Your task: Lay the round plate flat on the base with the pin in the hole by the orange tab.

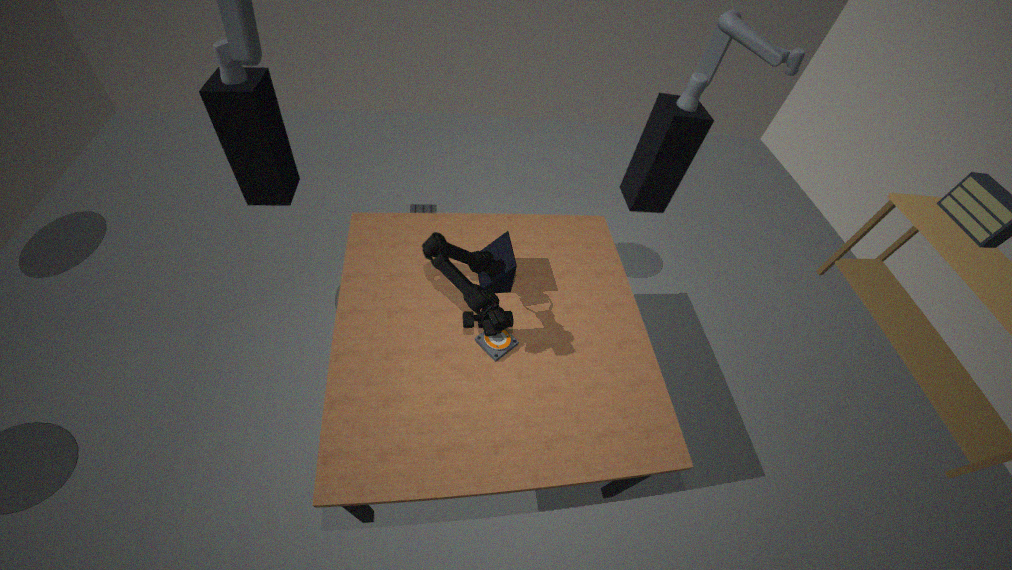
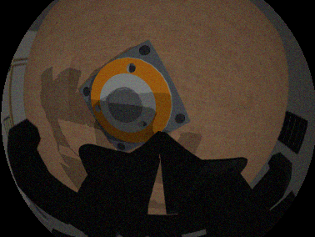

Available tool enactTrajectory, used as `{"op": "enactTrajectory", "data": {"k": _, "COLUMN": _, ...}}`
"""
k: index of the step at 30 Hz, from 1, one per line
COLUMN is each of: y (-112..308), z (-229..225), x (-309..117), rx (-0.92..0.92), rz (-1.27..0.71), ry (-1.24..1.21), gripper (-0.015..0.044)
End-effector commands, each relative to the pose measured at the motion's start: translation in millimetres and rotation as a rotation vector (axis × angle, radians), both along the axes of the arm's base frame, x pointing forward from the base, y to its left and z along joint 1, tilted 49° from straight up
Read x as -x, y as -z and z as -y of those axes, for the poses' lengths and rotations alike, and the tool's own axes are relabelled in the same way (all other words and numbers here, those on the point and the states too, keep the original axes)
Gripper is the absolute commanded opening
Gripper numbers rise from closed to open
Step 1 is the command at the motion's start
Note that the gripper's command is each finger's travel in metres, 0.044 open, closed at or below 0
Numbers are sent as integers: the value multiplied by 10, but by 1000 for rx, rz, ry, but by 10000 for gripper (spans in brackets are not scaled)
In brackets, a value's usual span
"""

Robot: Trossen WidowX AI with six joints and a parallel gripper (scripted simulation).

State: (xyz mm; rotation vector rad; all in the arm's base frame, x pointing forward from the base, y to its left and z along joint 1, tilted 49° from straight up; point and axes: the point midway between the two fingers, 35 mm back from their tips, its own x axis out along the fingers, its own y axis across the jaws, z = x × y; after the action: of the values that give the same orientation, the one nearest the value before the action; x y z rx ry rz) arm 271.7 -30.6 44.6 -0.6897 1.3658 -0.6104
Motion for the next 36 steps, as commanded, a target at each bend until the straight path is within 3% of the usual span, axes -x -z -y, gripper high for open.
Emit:
{"op": "enactTrajectory", "data": {"k": 1, "y": 44, "z": 5, "x": 63, "rx": -4, "rz": -15, "ry": 4, "gripper": 0}}
{"op": "enactTrajectory", "data": {"k": 17, "y": 90, "z": -22, "x": 112, "rx": -5, "rz": -16, "ry": 4, "gripper": 0}}
{"op": "enactTrajectory", "data": {"k": 28, "y": -221, "z": -378, "x": 177, "rx": -7, "rz": -17, "ry": 4, "gripper": 0}}
{"op": "enactTrajectory", "data": {"k": 36, "y": -169, "z": -333, "x": 169, "rx": -3, "rz": -20, "ry": -3, "gripper": 0}}
